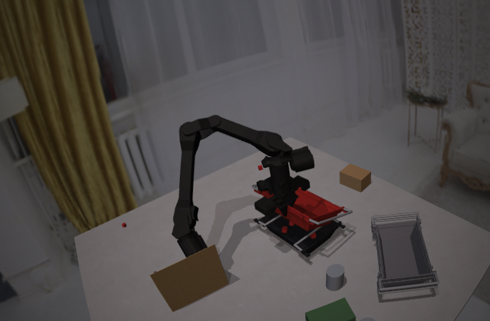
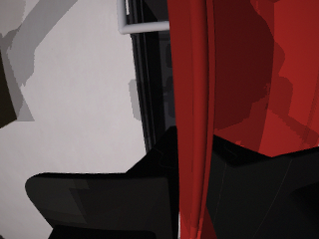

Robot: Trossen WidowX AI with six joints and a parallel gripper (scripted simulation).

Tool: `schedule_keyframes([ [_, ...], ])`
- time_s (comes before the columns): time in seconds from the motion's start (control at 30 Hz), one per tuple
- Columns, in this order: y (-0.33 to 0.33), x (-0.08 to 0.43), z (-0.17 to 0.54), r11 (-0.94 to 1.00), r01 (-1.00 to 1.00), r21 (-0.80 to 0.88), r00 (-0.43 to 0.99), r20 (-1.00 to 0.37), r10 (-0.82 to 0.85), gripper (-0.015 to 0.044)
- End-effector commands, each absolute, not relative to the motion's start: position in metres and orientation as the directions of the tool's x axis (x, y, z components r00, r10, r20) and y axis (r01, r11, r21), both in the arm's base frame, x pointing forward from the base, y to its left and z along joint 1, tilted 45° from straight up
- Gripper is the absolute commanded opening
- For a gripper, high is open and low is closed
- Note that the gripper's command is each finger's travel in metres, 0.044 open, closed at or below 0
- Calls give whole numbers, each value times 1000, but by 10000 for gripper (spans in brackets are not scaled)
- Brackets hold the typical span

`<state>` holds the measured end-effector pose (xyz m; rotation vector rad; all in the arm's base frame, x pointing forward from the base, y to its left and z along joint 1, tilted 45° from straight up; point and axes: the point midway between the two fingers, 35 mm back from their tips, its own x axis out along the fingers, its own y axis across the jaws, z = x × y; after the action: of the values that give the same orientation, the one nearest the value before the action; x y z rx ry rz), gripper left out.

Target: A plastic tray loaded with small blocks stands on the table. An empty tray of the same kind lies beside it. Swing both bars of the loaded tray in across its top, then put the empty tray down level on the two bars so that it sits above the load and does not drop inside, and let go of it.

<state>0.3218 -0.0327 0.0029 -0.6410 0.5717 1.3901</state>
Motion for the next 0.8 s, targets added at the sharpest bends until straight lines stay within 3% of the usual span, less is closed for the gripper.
schedule_keyframes([
  [0.0,-28,317,-1,62,-996,-58,85,-706,703,0],
  [0.77,-22,312,-8,62,-996,-58,85,-706,704,0],
])
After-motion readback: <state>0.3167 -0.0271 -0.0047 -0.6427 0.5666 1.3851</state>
